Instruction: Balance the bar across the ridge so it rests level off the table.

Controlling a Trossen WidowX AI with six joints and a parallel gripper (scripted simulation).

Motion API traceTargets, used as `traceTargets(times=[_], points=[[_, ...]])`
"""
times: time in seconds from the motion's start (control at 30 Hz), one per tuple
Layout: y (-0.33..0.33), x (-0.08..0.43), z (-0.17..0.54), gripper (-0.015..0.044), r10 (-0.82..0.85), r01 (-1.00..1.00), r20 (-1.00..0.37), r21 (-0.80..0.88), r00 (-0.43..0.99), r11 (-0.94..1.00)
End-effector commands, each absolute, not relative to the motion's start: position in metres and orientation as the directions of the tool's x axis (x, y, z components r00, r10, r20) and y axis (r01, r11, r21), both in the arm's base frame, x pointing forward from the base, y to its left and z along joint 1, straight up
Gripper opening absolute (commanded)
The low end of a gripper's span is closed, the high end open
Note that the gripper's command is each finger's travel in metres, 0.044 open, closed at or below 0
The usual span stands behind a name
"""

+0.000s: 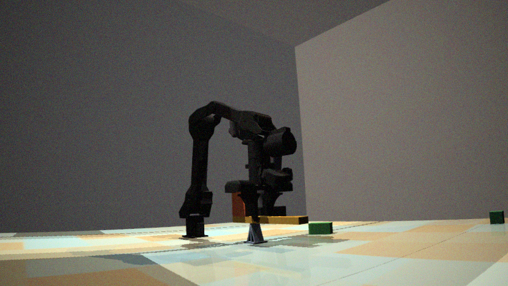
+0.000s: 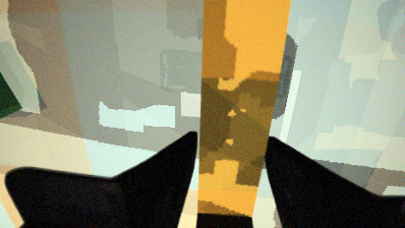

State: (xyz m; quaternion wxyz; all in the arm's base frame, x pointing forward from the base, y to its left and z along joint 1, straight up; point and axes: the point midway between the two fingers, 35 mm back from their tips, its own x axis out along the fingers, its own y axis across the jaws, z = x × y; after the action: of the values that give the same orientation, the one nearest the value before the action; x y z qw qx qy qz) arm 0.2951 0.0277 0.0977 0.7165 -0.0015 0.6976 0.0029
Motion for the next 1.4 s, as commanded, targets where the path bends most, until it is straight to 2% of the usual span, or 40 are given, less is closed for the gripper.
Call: traceTargets(times=[0.0,0.07,0.4,0.53,0.8,1.37], points=[[0.028,0.295,0.098,0.0185,0.002,-0.006,-1.0,0.002,0.026,1.0],[0.028,0.295,0.098,0.0185,0.002,-0.006,-1.0,0.002,0.026,1.0],[0.028,0.295,0.098,0.044,0.002,-0.006,-1.0,0.002,0.026,1.0],[0.028,0.296,0.106,0.044,0.002,-0.006,-1.0,0.002,0.026,1.0],[0.028,0.293,0.196,0.044,0.003,-0.006,-1.0,0.003,0.027,1.0],[0.028,0.293,0.198,0.044,0.003,-0.006,-1.0,0.003,0.027,1.0]])
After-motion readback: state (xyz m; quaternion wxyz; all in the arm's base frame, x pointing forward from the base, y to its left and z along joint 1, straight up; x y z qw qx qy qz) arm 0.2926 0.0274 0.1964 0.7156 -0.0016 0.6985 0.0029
